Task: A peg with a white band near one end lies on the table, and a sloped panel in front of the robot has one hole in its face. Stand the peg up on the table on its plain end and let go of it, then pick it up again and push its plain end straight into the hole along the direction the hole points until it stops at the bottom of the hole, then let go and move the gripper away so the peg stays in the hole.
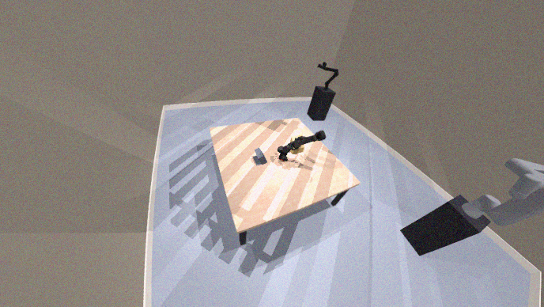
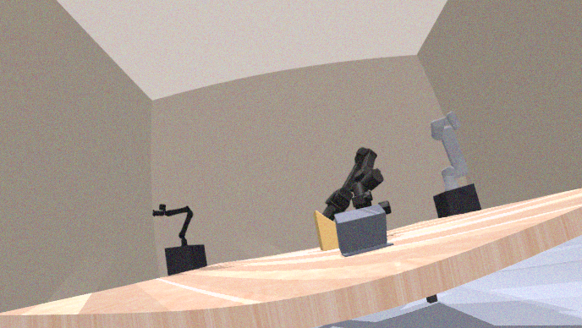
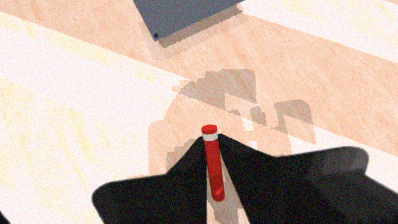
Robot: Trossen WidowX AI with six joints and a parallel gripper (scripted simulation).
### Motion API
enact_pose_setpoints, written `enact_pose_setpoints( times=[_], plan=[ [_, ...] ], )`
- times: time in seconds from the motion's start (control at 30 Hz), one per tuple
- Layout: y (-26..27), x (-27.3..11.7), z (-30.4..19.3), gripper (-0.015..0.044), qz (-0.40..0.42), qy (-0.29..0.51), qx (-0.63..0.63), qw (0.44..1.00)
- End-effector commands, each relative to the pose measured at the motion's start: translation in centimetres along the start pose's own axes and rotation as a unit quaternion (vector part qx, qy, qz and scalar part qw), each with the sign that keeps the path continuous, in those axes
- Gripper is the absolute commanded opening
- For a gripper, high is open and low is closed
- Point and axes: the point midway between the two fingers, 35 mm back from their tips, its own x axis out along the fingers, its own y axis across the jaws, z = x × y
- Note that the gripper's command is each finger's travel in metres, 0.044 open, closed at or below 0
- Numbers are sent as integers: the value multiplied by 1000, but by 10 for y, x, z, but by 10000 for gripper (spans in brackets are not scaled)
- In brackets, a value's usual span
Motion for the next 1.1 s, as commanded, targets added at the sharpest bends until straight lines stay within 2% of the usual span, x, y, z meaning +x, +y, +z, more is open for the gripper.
enact_pose_setpoints(
  times=[0.0, 1.07],
  plan=[
    [-2, -2, -1, 49, -2, -20, 2, 1000],
    [-1, -19, -15, 49, -2, -158, 3, 988]
  ],
)
